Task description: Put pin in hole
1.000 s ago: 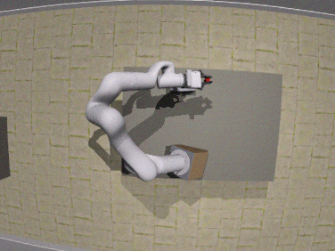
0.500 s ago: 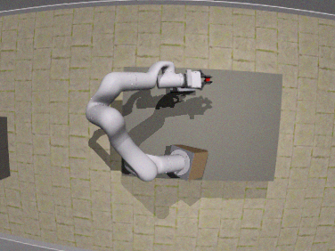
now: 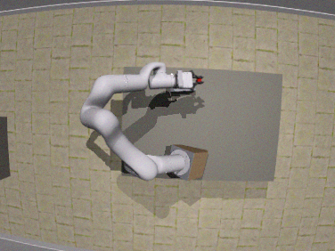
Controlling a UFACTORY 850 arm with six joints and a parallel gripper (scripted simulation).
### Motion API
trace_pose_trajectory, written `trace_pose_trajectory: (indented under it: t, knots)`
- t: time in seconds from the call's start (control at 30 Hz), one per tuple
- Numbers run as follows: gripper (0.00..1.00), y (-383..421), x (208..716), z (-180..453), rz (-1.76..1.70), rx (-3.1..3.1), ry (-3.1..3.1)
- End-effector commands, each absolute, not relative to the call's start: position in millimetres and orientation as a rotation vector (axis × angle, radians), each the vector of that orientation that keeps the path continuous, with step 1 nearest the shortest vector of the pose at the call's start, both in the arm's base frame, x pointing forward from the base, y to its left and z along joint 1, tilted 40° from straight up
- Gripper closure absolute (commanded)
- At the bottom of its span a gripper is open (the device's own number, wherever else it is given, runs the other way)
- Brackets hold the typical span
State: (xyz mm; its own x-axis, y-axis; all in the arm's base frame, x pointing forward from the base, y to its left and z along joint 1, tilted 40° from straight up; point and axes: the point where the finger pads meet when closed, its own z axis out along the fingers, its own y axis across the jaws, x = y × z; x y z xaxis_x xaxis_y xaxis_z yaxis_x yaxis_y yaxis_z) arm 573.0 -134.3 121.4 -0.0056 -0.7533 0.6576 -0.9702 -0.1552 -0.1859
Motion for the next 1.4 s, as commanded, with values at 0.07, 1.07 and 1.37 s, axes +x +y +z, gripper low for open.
trace_pose_trajectory:
  t: [0.07, 1.07, 1.37]
  knots:
    - [1.0, -107, 566, 138, 0.929, 1.944, -1.791]
    - [1.0, -20, 570, 35, 0.927, 1.948, -1.791]
    - [1.0, -20, 570, 35, 0.927, 1.948, -1.791]
